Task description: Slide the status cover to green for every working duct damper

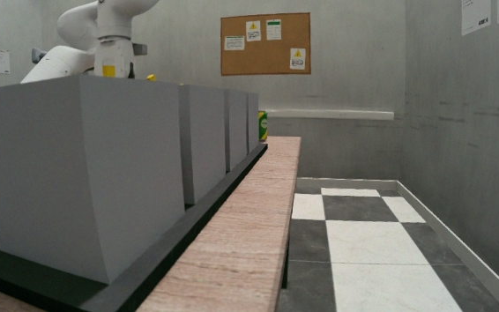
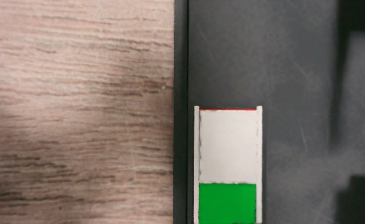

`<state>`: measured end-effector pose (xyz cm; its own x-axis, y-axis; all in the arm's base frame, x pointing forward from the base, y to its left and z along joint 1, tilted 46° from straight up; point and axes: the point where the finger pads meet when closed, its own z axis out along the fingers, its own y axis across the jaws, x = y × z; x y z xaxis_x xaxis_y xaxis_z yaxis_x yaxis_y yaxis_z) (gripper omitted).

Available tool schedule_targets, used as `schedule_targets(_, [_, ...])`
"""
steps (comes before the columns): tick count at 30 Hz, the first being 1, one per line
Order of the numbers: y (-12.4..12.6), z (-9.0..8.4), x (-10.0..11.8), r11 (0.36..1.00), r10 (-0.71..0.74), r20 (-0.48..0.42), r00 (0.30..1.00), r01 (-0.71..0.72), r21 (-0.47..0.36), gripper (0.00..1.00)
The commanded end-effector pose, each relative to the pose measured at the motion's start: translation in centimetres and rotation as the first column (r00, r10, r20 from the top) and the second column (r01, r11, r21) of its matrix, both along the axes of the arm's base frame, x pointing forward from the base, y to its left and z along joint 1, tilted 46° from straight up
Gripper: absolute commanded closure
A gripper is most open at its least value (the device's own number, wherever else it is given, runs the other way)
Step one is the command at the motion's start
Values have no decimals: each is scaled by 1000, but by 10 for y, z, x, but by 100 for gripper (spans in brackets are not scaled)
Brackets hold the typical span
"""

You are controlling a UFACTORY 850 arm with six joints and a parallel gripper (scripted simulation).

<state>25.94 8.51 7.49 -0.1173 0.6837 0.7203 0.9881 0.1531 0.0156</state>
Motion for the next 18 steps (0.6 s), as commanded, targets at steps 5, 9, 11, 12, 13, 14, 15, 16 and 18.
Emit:
schedule_targets(5, [-9,9,2,1000,0,0,1000,0,0,100])
schedule_targets(9, [-4,15,1,1000,0,0,1000,0,0,100])
schedule_targets(11, [22,42,-4,1000,0,0,1000,0,0,100])
schedule_targets(12, [23,43,-4,1000,0,0,1000,0,0,100])
schedule_targets(13, [26,46,-4,1000,0,0,1000,0,0,100])
schedule_targets(14, [30,50,-4,1000,0,0,1000,0,-1,100])
schedule_targets(15, [34,55,-5,1000,0,0,1000,0,-1,100])
schedule_targets(16, [39,59,-6,1000,0,0,1000,0,-1,100])
schedule_targets(18, [47,68,-7,1000,0,0,1000,0,-1,100])
